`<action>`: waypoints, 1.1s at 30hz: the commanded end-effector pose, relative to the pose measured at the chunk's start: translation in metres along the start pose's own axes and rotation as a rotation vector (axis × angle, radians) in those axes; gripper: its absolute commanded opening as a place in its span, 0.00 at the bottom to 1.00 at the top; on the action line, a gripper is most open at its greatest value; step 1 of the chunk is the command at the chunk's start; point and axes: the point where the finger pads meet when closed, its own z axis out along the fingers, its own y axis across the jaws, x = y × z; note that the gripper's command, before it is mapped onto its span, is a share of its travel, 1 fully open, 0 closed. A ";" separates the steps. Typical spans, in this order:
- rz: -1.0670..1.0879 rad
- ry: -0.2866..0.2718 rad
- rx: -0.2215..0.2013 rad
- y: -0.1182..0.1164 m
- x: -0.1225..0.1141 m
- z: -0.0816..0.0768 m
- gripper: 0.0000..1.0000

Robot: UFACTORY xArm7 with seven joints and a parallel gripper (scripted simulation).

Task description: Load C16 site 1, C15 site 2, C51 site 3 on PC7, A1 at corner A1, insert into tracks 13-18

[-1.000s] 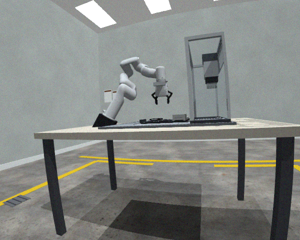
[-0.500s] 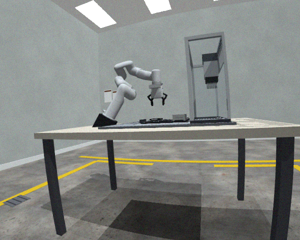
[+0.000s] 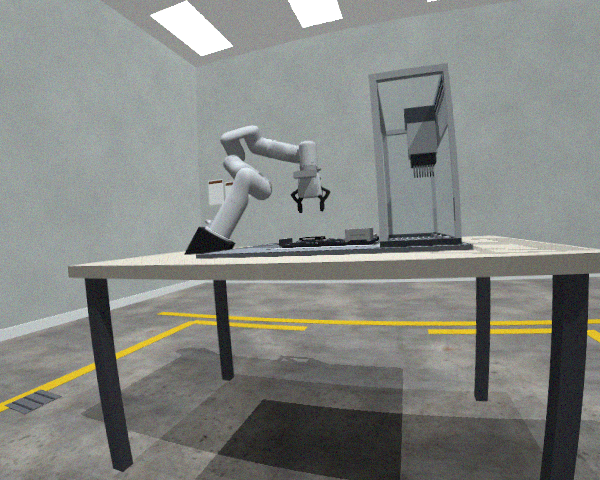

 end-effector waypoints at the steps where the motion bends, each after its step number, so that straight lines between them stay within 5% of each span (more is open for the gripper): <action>1: -0.001 0.000 0.003 0.000 -0.001 -0.001 1.00; 33: -0.001 0.000 0.003 0.000 -0.001 0.036 1.00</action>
